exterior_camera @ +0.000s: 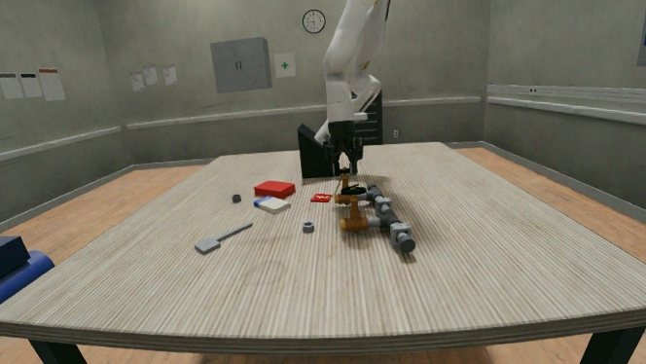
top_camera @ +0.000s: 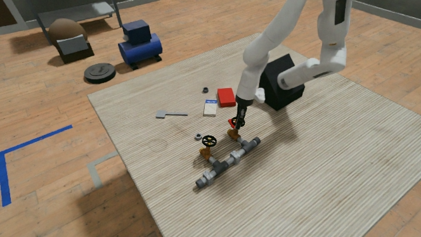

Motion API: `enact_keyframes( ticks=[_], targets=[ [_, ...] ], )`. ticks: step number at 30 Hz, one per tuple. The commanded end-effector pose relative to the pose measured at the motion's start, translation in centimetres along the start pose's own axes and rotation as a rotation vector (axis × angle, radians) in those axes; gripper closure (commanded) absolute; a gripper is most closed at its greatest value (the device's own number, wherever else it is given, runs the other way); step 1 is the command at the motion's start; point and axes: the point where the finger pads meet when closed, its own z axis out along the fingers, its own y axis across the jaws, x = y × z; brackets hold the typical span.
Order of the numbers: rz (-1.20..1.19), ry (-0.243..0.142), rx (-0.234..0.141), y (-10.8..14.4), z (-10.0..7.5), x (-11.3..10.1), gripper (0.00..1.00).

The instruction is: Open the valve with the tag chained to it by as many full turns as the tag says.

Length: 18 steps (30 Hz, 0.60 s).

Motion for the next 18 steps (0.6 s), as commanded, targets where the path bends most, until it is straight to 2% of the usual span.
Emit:
enact_keyframes(
  ticks=[1,4,5,18],
  targets=[
    [-0.050,-0.009,-0.010,0.01,-0.04,-0.06,0.33],
    [-0.053,-0.009,-0.010,0.01,-0.04,-0.06,0.33],
    [-0.053,-0.009,-0.010,0.01,-0.04,-0.06,0.00],
    [-0.053,-0.009,-0.010,0.01,-0.04,-0.06,0.00]
  ],
)
